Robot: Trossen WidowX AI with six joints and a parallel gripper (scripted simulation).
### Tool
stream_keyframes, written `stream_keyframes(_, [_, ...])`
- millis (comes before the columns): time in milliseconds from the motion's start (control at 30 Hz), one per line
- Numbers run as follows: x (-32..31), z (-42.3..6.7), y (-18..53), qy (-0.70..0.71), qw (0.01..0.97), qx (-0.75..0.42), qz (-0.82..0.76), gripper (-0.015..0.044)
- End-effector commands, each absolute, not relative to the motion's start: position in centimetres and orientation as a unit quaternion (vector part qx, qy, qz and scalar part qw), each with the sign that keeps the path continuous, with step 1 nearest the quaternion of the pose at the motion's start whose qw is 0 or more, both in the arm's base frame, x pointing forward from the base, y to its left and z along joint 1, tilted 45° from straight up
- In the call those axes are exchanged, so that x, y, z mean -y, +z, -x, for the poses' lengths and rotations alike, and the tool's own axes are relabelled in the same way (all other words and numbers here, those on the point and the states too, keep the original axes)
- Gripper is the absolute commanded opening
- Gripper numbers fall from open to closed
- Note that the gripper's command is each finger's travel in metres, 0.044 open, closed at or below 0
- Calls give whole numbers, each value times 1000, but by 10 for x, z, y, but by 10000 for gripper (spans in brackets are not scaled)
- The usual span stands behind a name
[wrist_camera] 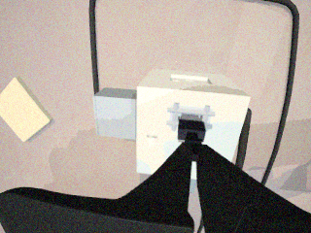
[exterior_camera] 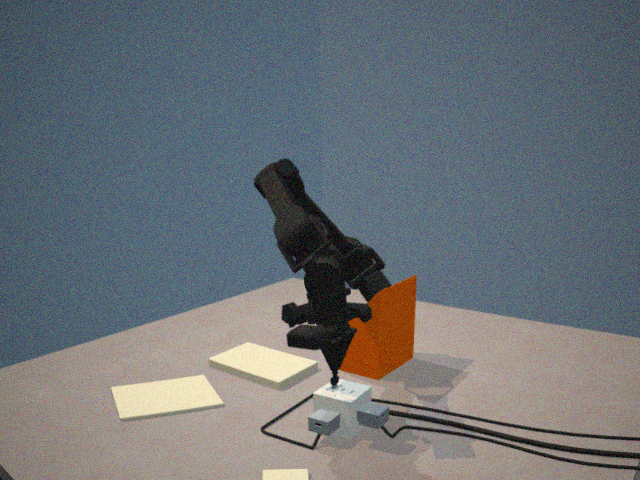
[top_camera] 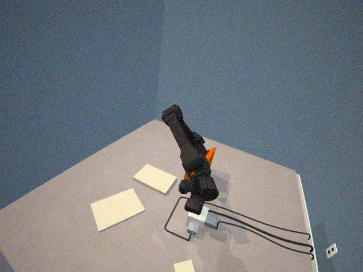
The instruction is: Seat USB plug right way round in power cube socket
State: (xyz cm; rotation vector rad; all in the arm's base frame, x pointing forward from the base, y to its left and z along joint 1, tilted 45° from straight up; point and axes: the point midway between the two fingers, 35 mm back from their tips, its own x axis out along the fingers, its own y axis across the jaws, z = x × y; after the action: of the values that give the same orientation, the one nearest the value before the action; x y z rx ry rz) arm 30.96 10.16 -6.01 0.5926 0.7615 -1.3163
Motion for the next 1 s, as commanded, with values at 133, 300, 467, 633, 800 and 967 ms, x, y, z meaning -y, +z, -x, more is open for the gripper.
stream_keyframes(133, [-101,-309,-61,-587,686,-341,-262,0])
stream_keyframes(300, [-100,-310,-62,-587,686,-341,-262,0])
stream_keyframes(467, [-100,-310,-62,-587,686,-341,-262,0])
stream_keyframes(633, [-99,-310,-62,-587,686,-341,-262,0])
stream_keyframes(800, [-99,-310,-63,-587,686,-341,-262,0])
stream_keyframes(967, [-99,-310,-63,-587,686,-341,-262,0])
